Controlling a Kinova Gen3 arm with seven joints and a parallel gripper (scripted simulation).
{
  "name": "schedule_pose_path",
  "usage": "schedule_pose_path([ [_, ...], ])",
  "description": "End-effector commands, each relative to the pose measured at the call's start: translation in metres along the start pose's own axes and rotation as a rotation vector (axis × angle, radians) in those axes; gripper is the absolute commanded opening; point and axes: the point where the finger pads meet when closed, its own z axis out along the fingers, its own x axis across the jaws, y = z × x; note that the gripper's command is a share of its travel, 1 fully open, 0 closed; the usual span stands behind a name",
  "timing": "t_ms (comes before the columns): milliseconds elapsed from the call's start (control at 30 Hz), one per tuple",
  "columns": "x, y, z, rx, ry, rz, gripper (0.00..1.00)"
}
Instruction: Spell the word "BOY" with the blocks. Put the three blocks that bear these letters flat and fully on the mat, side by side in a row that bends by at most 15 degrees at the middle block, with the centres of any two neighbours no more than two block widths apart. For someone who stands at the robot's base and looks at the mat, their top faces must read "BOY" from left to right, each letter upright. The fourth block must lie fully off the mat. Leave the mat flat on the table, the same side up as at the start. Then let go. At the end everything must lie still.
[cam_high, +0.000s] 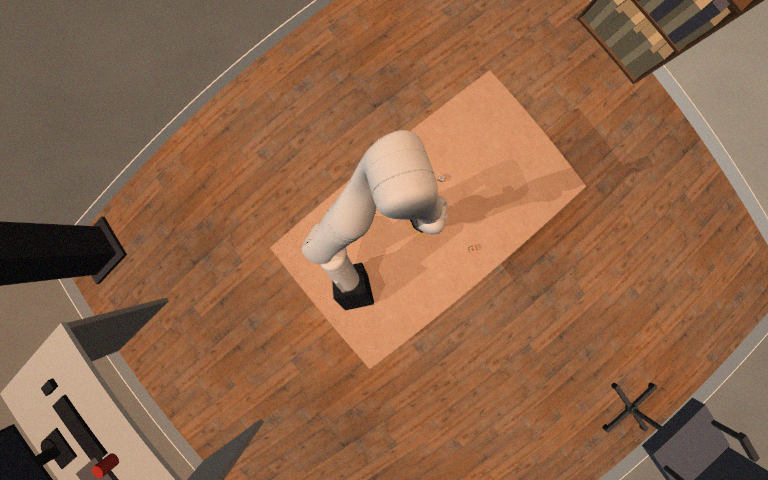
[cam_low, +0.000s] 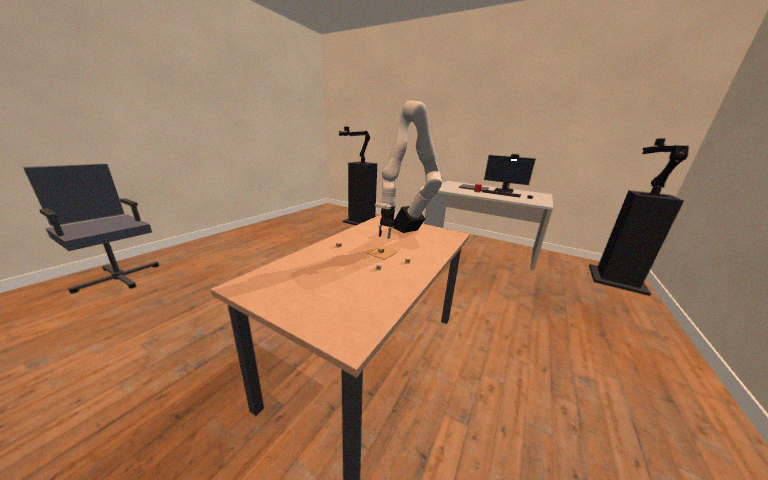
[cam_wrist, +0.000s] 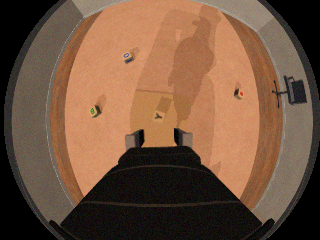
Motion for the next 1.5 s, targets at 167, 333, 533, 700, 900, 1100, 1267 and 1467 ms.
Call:
schedule_pose_path([
  [167, 0.000, 0.000, 0.000, 0.001, 0.001, 0.000, 1.00],
  [333, 0.000, 0.000, 0.000, 0.001, 0.001, 0.000, 1.00],
  [533, 0.003, -0.003, 0.000, 0.002, -0.001, 0.000, 1.00],
  [700, 0.027, -0.023, 0.000, 0.012, -0.010, -0.003, 1.00],
  [900, 0.068, -0.047, 0.000, 0.022, -0.018, -0.007, 1.00],
  [1100, 0.156, -0.069, 0.001, 0.023, -0.015, -0.007, 1.00],
  [1267, 0.218, -0.068, 0.003, 0.011, -0.004, -0.002, 1.00],
  [1467, 0.243, -0.064, 0.003, 0.003, 0.001, 0.000, 1.00],
])
